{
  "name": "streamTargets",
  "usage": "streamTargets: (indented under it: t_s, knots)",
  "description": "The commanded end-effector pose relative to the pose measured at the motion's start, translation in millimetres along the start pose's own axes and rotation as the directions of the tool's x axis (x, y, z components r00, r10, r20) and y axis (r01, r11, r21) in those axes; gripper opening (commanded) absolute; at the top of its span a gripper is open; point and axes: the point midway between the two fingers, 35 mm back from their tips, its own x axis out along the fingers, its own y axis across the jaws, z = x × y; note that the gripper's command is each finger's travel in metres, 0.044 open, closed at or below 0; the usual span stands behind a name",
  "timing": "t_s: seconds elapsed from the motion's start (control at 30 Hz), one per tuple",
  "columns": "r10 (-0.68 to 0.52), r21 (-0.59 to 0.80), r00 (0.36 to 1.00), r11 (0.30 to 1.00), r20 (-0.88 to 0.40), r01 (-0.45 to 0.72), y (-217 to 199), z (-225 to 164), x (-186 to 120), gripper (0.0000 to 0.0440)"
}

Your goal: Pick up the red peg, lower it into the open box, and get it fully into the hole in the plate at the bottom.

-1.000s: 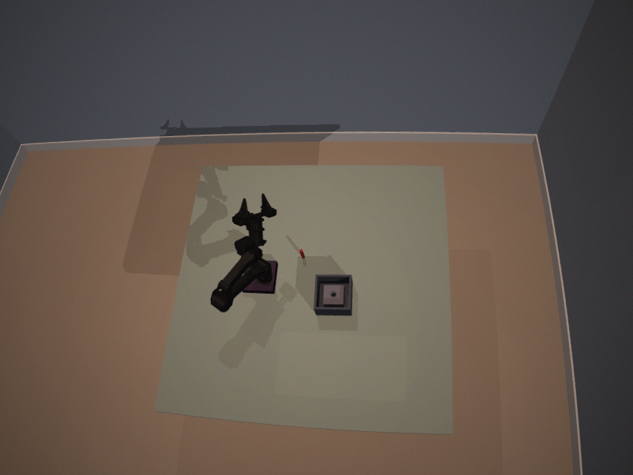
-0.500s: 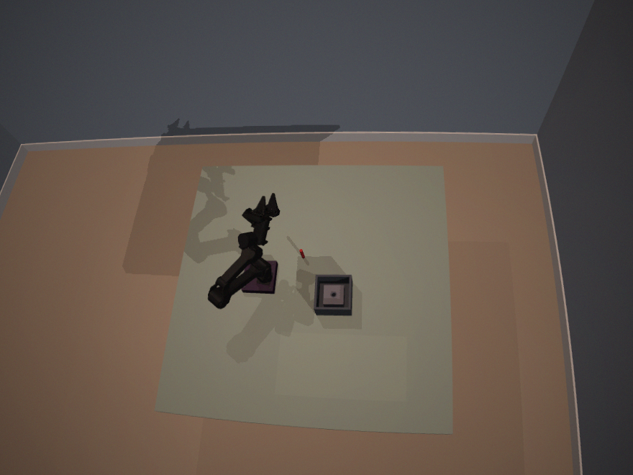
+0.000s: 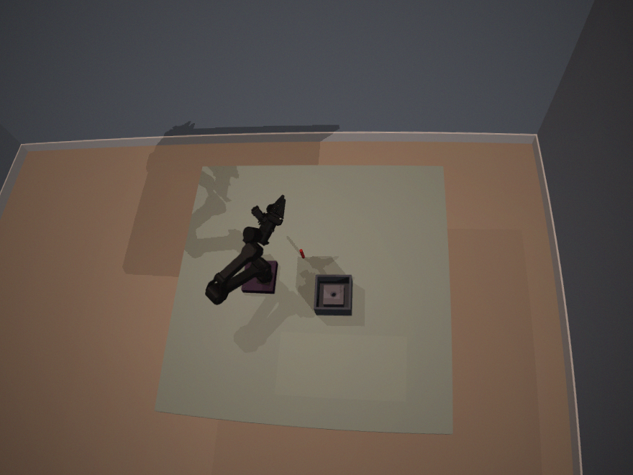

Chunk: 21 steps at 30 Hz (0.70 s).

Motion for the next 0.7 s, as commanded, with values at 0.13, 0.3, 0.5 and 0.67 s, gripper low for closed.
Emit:
streamTargets:
  t_s: [0.13,0.3,0.5,0.67]
  knots:
    - [0.034,0.201,0.991,0.98,-0.129,-0.007,5.0,-24.1,3.8,0.044]
    - [0.067,0.338,0.973,0.941,-0.219,0.011,11.3,-42.1,3.8,0.044]
    - [0.112,0.485,0.939,0.872,-0.324,0.063,19.6,-63.4,1.4,0.044]
    - [0.153,0.587,0.9,0.799,-0.408,0.13,27.2,-80.5,-2.6,0.044]
